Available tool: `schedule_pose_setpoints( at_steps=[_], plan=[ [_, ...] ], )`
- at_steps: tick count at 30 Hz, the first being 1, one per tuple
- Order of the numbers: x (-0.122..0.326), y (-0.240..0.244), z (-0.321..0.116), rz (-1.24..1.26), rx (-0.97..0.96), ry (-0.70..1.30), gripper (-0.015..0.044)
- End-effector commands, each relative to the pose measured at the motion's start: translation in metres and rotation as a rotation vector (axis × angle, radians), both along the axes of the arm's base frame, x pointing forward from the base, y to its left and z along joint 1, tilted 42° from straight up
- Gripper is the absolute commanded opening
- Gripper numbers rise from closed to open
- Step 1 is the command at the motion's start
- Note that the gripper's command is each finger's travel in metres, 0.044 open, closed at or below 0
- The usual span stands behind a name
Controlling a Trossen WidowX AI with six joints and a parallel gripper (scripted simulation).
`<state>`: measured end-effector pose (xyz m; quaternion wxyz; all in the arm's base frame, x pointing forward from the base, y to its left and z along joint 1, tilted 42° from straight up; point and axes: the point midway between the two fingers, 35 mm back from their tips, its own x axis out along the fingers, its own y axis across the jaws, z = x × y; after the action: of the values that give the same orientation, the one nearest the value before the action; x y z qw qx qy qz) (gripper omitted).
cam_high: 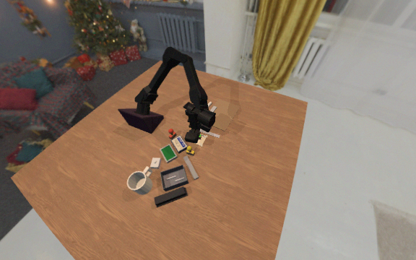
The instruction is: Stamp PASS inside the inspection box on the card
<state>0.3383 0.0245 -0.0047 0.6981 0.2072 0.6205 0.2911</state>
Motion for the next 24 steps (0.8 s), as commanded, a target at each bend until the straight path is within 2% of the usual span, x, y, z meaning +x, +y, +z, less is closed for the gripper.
schedule_pose_setpoints(
  at_steps=[1, 24],
  plan=[
    [0.0006, 0.0023, -0.0008, 0.001, 0.003, -0.002, 0.0],
    [0.0004, -0.0006, 0.0022, 0.001, 0.003, -0.002, 0.0]
  ],
)
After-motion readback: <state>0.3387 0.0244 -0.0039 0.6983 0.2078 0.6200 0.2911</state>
